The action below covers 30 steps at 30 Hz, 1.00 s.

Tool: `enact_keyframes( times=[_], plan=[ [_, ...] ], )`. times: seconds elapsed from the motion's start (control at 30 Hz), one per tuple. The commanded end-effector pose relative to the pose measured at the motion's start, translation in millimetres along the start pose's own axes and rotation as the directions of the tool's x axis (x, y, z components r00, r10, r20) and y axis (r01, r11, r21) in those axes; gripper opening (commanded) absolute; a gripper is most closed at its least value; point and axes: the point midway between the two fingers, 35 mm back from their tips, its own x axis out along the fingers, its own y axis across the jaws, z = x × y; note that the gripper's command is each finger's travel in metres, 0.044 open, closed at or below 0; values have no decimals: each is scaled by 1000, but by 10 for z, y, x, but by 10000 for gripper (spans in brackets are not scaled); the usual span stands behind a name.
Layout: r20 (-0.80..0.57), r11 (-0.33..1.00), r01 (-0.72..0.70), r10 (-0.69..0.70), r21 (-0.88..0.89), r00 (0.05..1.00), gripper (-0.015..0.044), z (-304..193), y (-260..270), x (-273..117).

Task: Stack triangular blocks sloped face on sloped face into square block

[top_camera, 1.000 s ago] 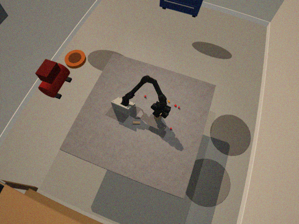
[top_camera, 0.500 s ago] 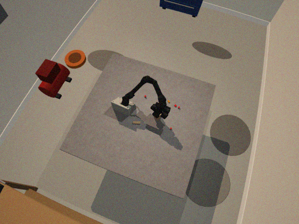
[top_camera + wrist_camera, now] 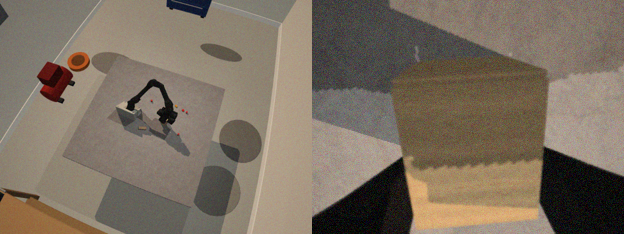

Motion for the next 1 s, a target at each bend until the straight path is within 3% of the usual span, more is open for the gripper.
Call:
enact_keyframes(
  times=[0.0, 0.97],
  plan=[
    [-5, 1000, -1, 1, 3, 1000, 0, -5, 0, 2],
    [-6, 1000, -2, 2, 2, 1000, 0, 1, -2, 26]
  ],
)
